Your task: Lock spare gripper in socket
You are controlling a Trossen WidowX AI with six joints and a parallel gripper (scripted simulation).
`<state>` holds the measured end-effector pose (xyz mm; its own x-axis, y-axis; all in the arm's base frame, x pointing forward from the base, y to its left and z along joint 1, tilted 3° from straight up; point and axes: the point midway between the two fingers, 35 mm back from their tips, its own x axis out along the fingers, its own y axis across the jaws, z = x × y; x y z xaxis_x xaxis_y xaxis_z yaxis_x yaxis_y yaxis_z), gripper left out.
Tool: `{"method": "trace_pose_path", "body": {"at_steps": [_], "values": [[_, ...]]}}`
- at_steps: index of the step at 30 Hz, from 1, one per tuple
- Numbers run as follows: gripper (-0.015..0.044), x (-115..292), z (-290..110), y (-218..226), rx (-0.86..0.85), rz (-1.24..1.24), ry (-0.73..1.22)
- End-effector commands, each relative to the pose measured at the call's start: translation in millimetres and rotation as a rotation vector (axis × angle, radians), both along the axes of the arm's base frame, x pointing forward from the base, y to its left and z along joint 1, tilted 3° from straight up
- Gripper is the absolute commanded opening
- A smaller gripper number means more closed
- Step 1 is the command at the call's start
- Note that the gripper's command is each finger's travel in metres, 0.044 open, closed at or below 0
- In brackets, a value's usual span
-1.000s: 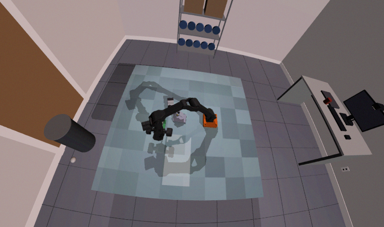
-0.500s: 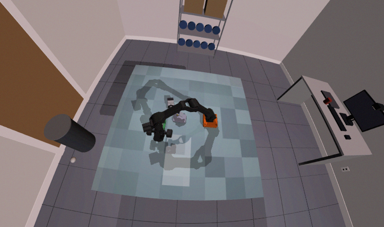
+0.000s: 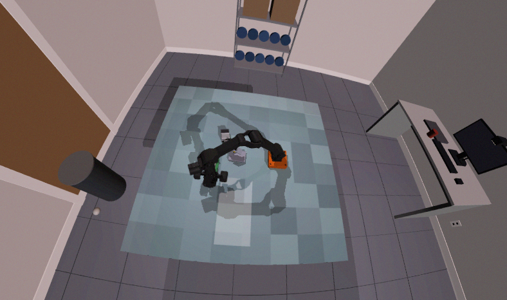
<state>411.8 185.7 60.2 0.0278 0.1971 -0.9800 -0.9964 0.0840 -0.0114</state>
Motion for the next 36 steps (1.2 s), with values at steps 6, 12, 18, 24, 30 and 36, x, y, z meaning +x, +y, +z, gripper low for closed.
{"method": "trace_pose_path", "body": {"at_steps": [6, 12, 18, 24, 30, 36], "values": [[0.0, 0.4, -0.1, 0.0, 0.0, 0.004, -0.002], [0.0026, 0.0, -0.2, 0.0, 0.0, 0.0, 0.0], [0.0184, 0.0, -0.2, 0.0, 0.0, 0.0, 0.0], [0.02, -0.2, 2.5, 0.0, 0.0, 0.0, 0.0], [0.02, -3.5, 16.6, -1.1, -0.004, 0.0, 0.011], [0.02, -5.6, 30.7, -1.8, -0.006, 0.0, 0.016]]}}
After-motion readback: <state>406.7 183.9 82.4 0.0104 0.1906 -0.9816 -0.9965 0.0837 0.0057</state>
